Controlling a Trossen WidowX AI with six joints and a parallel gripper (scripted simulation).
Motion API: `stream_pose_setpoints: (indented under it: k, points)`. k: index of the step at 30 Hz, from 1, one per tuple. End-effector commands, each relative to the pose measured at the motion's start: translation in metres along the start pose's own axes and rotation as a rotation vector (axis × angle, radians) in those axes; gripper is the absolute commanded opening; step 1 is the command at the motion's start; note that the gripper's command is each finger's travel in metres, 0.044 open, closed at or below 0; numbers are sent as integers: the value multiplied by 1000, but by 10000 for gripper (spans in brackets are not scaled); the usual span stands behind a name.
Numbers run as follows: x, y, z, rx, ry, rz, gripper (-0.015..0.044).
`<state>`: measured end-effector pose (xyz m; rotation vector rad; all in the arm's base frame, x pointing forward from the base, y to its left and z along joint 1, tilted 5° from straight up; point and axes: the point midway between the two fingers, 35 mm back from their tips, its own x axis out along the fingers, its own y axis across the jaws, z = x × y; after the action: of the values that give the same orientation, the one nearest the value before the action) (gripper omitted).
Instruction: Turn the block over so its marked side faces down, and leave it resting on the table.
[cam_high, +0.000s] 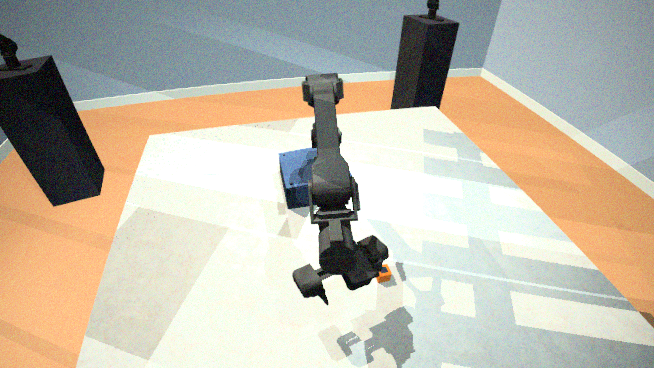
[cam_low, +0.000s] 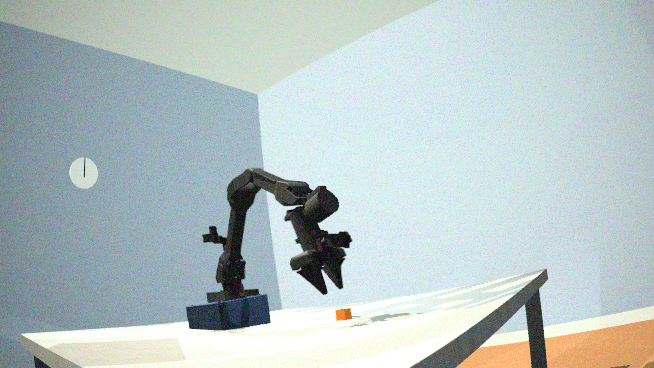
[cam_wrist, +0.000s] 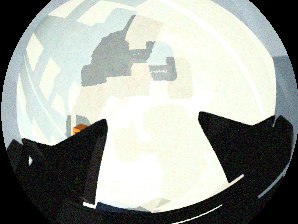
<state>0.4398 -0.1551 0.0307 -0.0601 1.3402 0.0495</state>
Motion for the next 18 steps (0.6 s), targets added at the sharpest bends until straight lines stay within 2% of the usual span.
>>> stream_pose_setpoints:
  k: [1, 6, 14, 18]
  points:
    - [-3, 57, -5, 108, 107, -8, 440]
    - [-10, 134, -24, 242, 242, -75, 440]
    - [-11, 136, -28, 247, 247, -79, 440]
    - [20, 135, -36, 247, 247, -79, 440]
